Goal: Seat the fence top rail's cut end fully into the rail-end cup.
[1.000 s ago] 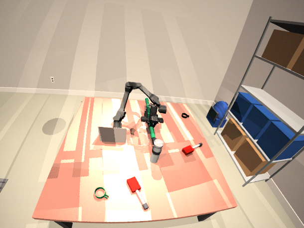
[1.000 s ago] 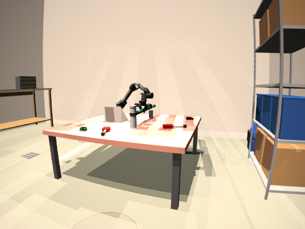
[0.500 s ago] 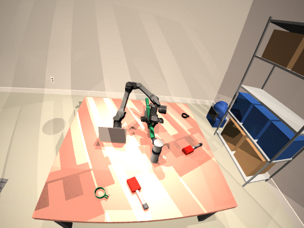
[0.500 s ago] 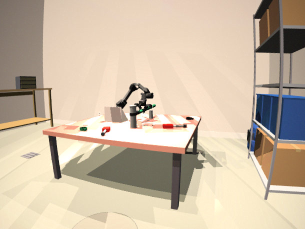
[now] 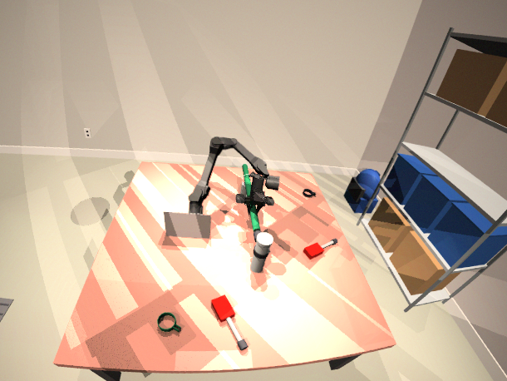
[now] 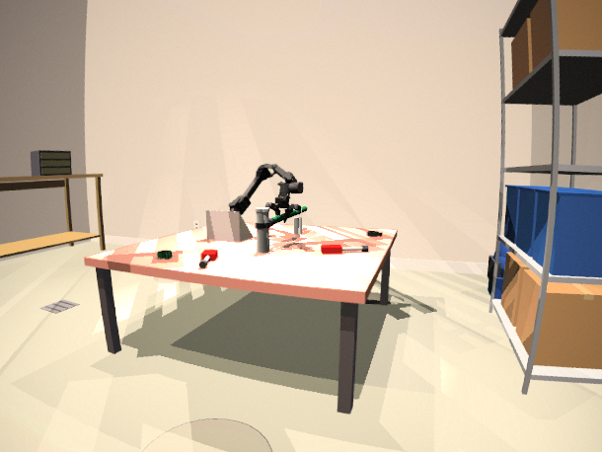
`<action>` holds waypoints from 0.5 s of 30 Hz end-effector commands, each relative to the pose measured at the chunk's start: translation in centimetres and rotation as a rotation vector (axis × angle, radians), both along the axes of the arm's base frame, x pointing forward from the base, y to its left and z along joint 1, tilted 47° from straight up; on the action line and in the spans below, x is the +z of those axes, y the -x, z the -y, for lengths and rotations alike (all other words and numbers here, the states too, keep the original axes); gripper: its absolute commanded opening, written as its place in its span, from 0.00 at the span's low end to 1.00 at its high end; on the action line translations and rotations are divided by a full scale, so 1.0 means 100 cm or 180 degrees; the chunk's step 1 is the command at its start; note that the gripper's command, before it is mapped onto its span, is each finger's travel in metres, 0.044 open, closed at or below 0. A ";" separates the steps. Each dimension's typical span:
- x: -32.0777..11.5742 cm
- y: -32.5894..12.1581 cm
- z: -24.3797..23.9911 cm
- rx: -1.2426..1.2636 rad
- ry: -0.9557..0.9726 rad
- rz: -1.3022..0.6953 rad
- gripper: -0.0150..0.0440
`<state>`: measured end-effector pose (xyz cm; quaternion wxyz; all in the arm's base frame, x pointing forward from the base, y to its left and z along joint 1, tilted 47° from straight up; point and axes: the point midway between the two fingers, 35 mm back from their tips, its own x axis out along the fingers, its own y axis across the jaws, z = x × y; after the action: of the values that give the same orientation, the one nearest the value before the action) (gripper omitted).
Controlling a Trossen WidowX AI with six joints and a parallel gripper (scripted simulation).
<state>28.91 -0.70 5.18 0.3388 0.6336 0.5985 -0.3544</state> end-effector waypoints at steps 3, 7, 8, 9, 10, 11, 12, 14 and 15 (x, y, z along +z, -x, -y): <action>-0.002 -0.002 0.008 -0.0034 0.0024 0.0018 0.25; -0.008 -0.001 0.011 -0.0020 0.0016 0.0011 0.25; -0.010 -0.001 0.012 -0.0016 0.0014 0.0010 0.25; -0.011 -0.001 0.012 -0.0013 0.0012 0.0008 0.25; -0.013 0.000 0.013 -0.0009 0.0009 0.0006 0.25; -0.014 0.000 0.014 -0.0006 0.0007 0.0005 0.25; -0.016 0.000 0.014 -0.0003 0.0005 0.0003 0.25; -0.016 0.001 0.015 -0.0001 0.0004 0.0002 0.25; -0.016 0.001 0.015 -0.0001 0.0004 0.0002 0.25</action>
<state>29.00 -1.65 3.90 0.3387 0.6337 0.6008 -0.3503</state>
